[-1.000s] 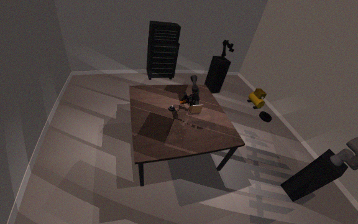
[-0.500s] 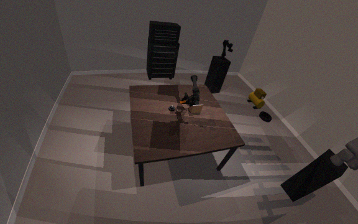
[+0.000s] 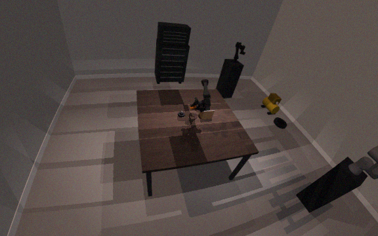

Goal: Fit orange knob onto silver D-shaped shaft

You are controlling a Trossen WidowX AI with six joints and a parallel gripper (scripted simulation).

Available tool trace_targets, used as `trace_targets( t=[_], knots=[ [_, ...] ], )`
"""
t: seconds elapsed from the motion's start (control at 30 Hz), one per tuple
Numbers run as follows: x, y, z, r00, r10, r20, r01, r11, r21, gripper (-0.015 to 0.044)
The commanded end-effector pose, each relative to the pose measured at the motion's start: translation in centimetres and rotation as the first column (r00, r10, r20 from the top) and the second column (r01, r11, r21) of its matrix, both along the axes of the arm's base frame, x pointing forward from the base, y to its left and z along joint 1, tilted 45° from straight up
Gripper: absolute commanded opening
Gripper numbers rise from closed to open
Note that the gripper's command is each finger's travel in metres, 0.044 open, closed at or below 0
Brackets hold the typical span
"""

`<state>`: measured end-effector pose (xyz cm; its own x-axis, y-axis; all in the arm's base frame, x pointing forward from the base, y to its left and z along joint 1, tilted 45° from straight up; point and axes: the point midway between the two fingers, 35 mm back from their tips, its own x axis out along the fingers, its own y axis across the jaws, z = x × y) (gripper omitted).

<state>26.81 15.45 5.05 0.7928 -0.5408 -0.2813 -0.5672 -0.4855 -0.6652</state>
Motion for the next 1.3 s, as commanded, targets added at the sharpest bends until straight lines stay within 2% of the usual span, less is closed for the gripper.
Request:
trace_targets(
  t=[0.0, 0.6, 0.87, 1.27],
  knots=[
    [0.0, 0.0, 0.0, 1.000, -0.002, 0.002, 0.002, 1.000, 0.005, 0.0000],
    [0.1, -0.6, -0.5, 0.999, -0.026, -0.020, 0.027, 1.000, 0.011, 0.0000],
    [0.4, -1.8, -1.5, 0.977, -0.150, -0.152, 0.158, 0.987, 0.041, 0.0000],
    [1.1, -3.8, -3.2, 0.858, -0.345, -0.380, 0.392, 0.919, 0.050, 0.0000]
  ],
)
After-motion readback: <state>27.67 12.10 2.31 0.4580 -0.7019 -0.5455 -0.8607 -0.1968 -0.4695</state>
